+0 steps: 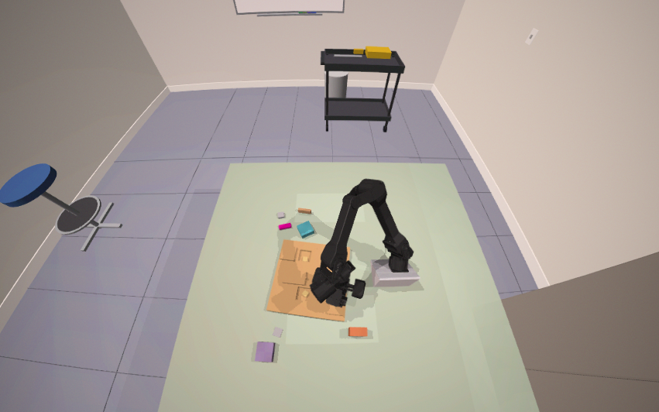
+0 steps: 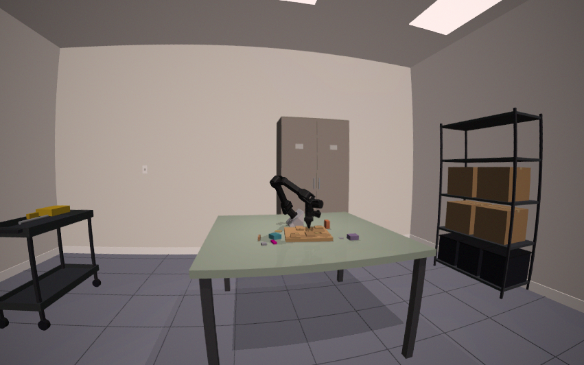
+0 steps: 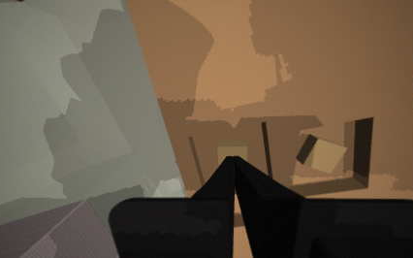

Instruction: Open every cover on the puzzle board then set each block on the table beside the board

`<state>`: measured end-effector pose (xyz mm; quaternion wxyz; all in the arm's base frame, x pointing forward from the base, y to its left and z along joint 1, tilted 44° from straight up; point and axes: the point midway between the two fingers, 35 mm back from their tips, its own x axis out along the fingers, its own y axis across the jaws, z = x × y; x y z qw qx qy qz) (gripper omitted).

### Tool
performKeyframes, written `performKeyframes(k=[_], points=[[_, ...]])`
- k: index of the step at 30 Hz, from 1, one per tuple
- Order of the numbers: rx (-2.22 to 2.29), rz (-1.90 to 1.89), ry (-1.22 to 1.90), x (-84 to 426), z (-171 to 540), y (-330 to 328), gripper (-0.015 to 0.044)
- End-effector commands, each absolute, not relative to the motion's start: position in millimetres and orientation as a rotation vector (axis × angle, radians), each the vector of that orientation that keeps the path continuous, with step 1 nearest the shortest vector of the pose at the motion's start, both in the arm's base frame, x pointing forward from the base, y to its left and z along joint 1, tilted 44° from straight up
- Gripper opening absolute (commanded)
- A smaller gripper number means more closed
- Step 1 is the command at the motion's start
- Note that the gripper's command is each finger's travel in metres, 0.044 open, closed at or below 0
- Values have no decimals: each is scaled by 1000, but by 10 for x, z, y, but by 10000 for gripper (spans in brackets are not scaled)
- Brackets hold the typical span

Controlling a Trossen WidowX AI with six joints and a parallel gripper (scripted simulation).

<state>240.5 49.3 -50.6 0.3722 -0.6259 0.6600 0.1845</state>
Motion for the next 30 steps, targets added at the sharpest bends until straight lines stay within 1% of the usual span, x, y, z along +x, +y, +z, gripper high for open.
performKeyframes(k=[1, 30], points=[[-1607, 474, 1697, 2402, -506, 473, 0], [-1606, 474, 1694, 2407, -465, 544, 0]])
